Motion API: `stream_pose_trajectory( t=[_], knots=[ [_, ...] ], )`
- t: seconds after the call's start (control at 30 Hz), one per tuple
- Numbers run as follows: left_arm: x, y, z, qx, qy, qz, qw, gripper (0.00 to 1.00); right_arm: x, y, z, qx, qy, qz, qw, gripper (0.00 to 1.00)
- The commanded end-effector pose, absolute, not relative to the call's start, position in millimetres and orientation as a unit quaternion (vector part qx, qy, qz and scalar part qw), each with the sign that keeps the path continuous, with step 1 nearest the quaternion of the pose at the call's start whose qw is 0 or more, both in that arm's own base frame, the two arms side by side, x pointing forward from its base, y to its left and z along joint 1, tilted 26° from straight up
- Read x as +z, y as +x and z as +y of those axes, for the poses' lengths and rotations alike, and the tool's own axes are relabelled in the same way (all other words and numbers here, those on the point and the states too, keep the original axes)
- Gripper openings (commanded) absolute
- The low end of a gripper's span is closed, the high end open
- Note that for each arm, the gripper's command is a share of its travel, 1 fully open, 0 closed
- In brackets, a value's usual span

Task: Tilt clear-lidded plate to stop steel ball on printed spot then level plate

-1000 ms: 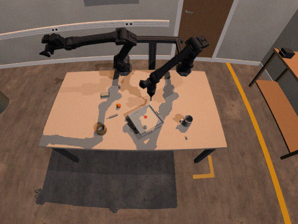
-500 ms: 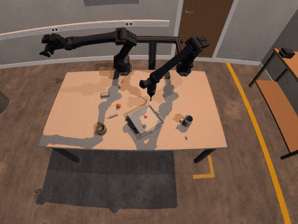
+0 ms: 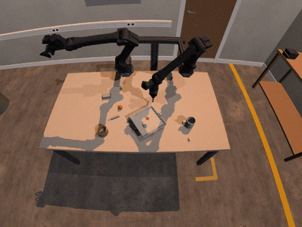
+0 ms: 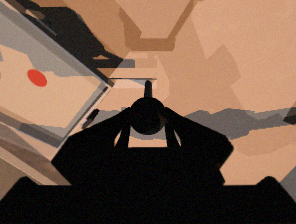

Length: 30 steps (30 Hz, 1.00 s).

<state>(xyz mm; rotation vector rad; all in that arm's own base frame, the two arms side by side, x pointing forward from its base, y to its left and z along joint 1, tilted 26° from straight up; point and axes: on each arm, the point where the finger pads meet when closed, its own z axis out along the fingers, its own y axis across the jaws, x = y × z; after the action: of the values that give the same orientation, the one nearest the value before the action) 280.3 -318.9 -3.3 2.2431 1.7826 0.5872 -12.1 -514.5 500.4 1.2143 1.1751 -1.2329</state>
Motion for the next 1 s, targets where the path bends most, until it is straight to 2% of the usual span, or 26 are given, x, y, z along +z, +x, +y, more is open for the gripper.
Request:
stream_pose_trajectory(
  t=[0.0, 0.97],
  knots=[
    [-9.3, 285.1, -302.0, 0.202, 0.763, 0.607, 0.094, 0.00, 545.2, -22.8, -509.7, -0.533, 0.488, 0.467, 0.510, 1.00],
    [-9.3, 285.6, -296.2, 0.204, 0.763, 0.607, 0.091, 0.00, 545.2, -22.8, -509.7, -0.533, 0.488, 0.467, 0.510, 1.00]
  ],
)
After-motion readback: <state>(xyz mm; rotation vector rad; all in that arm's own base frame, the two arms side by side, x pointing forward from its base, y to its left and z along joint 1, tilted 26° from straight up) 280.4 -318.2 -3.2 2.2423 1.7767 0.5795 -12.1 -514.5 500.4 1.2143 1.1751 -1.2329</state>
